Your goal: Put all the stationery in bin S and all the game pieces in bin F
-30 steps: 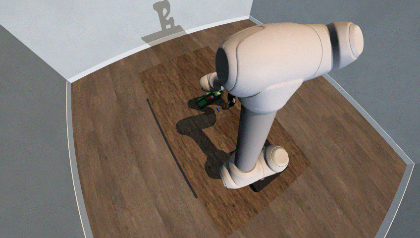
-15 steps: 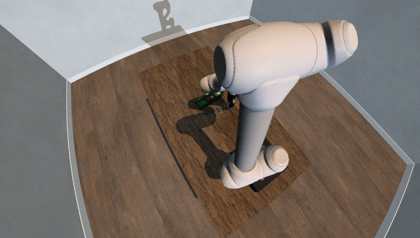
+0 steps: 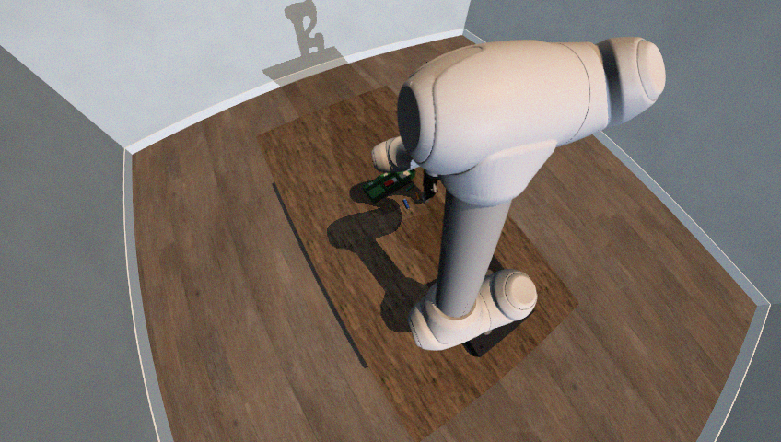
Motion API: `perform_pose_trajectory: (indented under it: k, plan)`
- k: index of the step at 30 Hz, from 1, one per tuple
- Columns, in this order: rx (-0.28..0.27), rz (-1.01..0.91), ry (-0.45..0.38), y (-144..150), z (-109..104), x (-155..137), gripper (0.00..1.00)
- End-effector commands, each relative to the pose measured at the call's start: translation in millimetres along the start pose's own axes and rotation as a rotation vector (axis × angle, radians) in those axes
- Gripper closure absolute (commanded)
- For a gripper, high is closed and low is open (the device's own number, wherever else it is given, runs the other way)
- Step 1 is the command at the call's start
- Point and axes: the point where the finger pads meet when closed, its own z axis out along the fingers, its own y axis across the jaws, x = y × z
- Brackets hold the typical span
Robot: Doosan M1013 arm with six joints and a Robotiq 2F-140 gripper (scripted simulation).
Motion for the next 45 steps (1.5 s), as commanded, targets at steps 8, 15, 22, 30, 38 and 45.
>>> perform_pose_trajectory:
  k: [8, 15, 22, 30, 38, 45]
  plan:
    - [0.0, 0.0, 0.0, 0, 0, 0, 0.94]
    - [0.0, 0.0, 0.0, 0, 0, 0, 0.94]
    - [0.0, 0.0, 0.0, 0, -3, 0, 0.94]
    - [0.0, 0.0, 0.0, 0, -27, 0, 0.94]
    - [0.0, 0.0, 0.0, 0, -50, 0, 0.94]
    - [0.0, 0.0, 0.0, 0, -60, 0, 0.94]
